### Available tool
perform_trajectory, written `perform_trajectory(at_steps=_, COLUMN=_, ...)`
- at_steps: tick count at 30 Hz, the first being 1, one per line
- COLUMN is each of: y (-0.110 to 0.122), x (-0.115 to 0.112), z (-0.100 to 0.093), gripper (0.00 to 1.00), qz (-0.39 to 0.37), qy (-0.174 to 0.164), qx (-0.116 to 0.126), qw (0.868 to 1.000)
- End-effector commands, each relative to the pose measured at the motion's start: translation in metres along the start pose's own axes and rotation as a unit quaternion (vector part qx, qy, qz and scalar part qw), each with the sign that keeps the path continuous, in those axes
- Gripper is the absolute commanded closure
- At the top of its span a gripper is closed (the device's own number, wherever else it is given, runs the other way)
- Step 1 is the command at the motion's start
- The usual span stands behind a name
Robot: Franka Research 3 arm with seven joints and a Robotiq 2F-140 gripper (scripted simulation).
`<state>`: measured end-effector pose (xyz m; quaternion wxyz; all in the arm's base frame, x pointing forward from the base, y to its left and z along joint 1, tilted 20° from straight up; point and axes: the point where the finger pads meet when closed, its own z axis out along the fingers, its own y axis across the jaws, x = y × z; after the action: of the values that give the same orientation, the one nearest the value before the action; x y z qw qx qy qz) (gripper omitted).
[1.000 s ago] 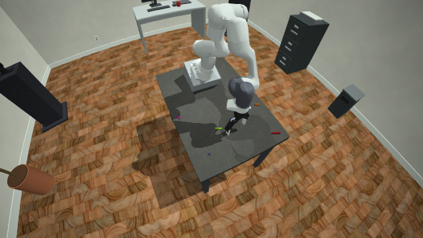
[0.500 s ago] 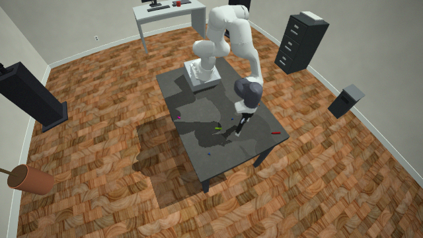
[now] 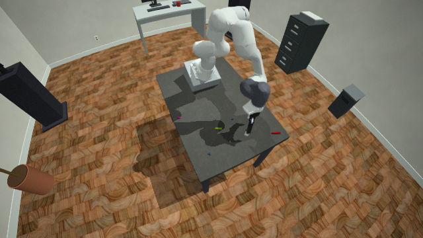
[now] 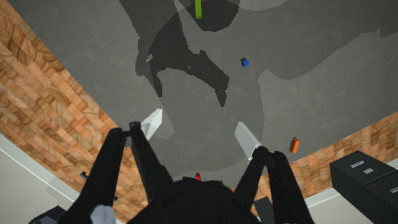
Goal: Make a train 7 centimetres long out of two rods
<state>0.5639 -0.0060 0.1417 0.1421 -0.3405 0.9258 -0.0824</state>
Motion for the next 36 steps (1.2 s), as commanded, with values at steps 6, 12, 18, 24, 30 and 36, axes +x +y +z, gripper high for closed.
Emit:
perform_trajectory(at_steps=6, y=0.016, x=-0.02, z=0.001, gripper=0.0, qz=-0.133, qy=0.001, qx=-0.007, qw=0.991)
perform_trajectory(at_steps=12, y=0.026, x=-0.034, z=0.002, gripper=0.0, qz=-0.198, qy=0.002, qx=-0.007, qw=0.98)
perform_trajectory(at_steps=18, y=0.033, x=-0.044, z=0.001, gripper=0.0, qz=-0.24, qy=0.002, qx=-0.007, qw=0.971)
perform_trajectory(at_steps=24, y=0.046, x=-0.062, z=0.001, gripper=0.0, qz=-0.318, qy=0.001, qx=-0.006, qw=0.948)
perform_trajectory(at_steps=30, y=0.058, x=-0.076, z=0.0, gripper=0.0, qz=-0.378, qy=0.001, qx=-0.005, qw=0.926)
perform_trajectory(at_steps=36, y=0.068, x=-0.089, z=0.0, gripper=0.0, qz=-0.434, qy=0.001, qx=-0.003, qw=0.901)
